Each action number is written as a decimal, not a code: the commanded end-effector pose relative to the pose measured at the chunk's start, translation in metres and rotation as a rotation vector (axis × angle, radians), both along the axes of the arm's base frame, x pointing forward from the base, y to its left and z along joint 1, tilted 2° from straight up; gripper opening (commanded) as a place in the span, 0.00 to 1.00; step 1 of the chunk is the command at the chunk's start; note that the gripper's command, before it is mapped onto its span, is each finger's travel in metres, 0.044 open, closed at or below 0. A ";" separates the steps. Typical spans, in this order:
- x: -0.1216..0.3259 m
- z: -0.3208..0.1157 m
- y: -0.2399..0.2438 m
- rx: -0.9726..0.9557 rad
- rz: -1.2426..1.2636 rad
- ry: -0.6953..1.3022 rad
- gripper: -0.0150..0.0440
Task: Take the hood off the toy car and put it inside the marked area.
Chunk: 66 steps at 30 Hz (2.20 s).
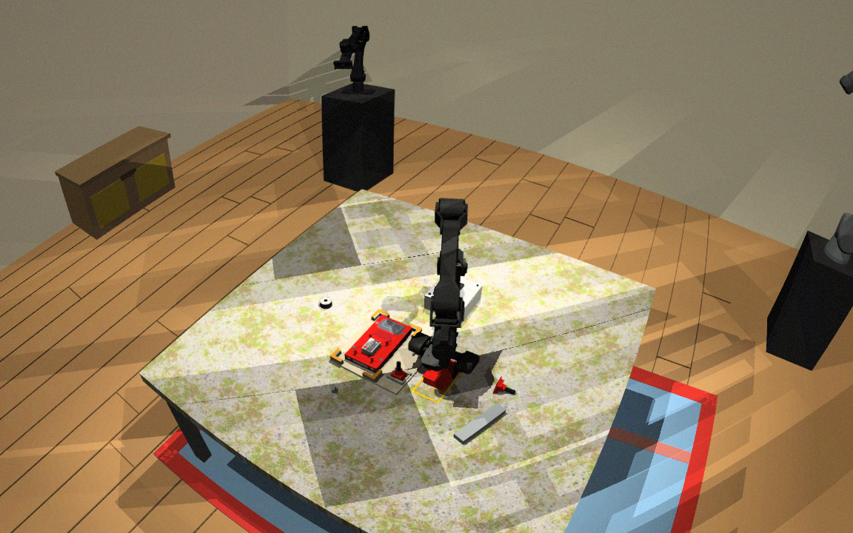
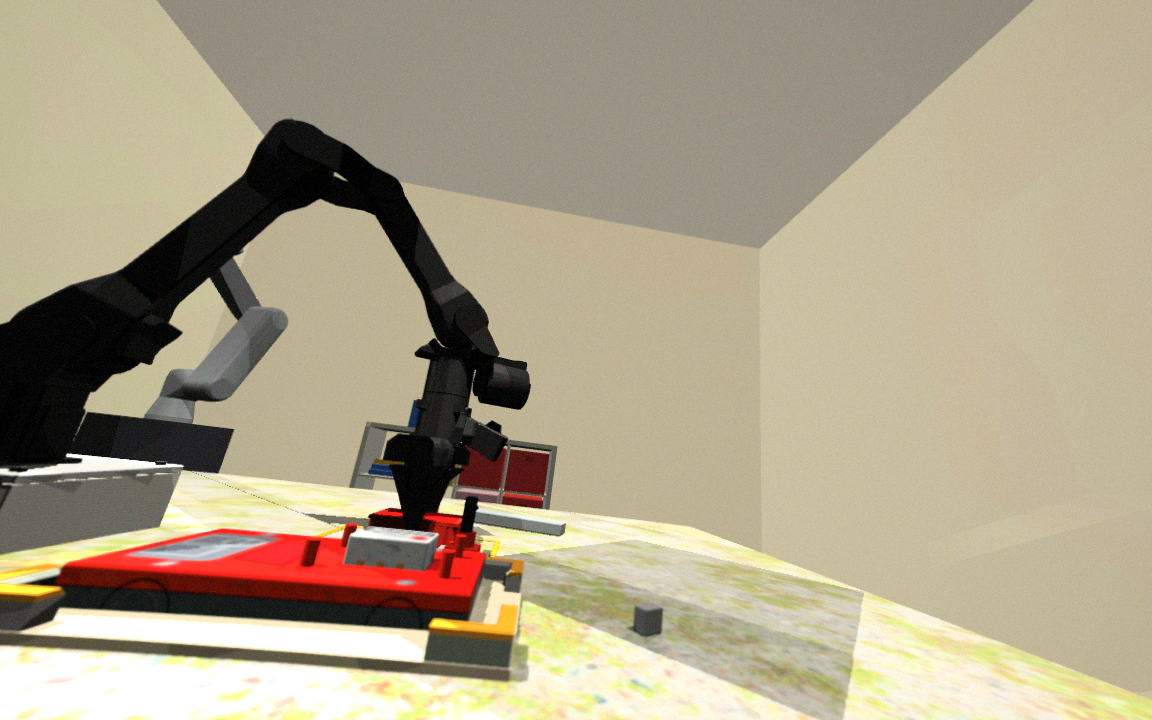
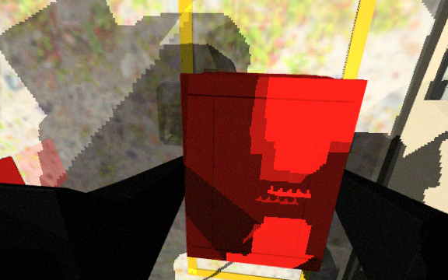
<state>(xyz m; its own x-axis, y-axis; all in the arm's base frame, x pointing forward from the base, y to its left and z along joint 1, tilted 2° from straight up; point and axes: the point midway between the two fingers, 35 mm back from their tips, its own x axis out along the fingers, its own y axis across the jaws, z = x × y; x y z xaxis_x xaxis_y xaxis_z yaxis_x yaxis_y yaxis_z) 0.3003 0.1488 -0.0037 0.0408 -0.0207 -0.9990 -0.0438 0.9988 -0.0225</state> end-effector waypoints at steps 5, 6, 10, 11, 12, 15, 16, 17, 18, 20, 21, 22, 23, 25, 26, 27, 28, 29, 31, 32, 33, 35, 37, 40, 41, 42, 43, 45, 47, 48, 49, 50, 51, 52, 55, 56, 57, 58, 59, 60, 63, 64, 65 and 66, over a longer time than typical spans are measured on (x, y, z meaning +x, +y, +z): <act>0.000 0.000 0.000 0.000 0.000 -0.001 0.65; 0.000 0.000 0.000 0.000 0.000 -0.001 0.70; 0.000 0.000 0.000 0.000 0.000 -0.001 0.88; 0.000 0.000 0.000 0.000 0.000 -0.001 0.92; 0.000 0.000 0.000 0.000 0.000 -0.001 0.97; 0.001 0.012 0.001 0.000 0.000 0.002 1.00; 0.001 0.019 0.001 -0.001 0.000 0.003 1.00; 0.002 0.028 0.002 -0.001 0.000 0.005 1.00; 0.002 0.038 0.002 -0.002 0.000 0.007 1.00; 0.000 0.063 0.002 -0.003 0.000 0.012 1.00; -0.001 0.070 0.002 -0.004 0.000 0.013 1.00; -0.001 0.072 0.002 -0.004 0.000 0.014 1.00; -0.001 0.072 0.002 -0.004 0.000 0.014 1.00; -0.001 0.072 0.002 -0.004 0.000 0.014 1.00; -0.001 0.072 0.002 -0.004 0.000 0.014 1.00; -0.001 0.072 0.002 -0.004 0.000 0.014 1.00; -0.001 0.072 0.002 -0.004 0.000 0.014 1.00; -0.001 0.072 0.002 -0.004 0.000 0.014 1.00; -0.001 0.072 0.002 -0.004 0.000 0.014 1.00; -0.001 0.072 0.002 -0.004 0.000 0.014 1.00; -0.001 0.072 0.002 -0.004 0.000 0.014 1.00; -0.001 0.072 0.002 -0.004 0.000 0.014 1.00; -0.001 0.072 0.002 -0.004 0.000 0.014 1.00; -0.001 0.072 0.002 -0.004 0.000 0.014 1.00; -0.001 0.072 0.002 -0.004 0.000 0.014 1.00; -0.001 0.072 0.002 -0.004 0.000 0.014 1.00; -0.001 0.072 0.002 -0.004 0.000 0.014 1.00; -0.001 0.072 0.002 -0.004 0.000 0.014 1.00; -0.001 0.072 0.002 -0.004 0.000 0.014 1.00; -0.001 0.072 0.002 -0.004 0.000 0.014 1.00; -0.001 0.072 0.002 -0.004 0.000 0.014 1.00; -0.001 0.072 0.002 -0.004 0.000 0.014 1.00; -0.001 0.072 0.002 -0.004 0.000 0.014 1.00; -0.001 0.072 0.002 -0.004 0.000 0.014 1.00; -0.001 0.072 0.002 -0.004 0.000 0.014 1.00; -0.001 0.072 0.002 -0.004 0.000 0.014 1.00; -0.001 0.072 0.002 -0.004 0.000 0.014 1.00; -0.001 0.072 0.002 -0.004 0.000 0.014 1.00; -0.001 0.072 0.002 -0.004 0.000 0.014 1.00; -0.001 0.072 0.002 -0.004 0.000 0.014 1.00; -0.001 0.072 0.002 -0.004 0.000 0.014 1.00; -0.001 0.072 0.002 -0.004 0.000 0.014 1.00; -0.001 0.072 0.002 -0.004 0.000 0.014 1.00; -0.001 0.072 0.002 -0.004 0.000 0.014 1.00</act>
<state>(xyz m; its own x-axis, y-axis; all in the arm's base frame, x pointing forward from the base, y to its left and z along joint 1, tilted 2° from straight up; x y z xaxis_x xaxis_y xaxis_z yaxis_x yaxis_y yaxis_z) 0.3002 0.1508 0.0693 0.0341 -0.0240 -0.9991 -0.0490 0.9985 -0.0256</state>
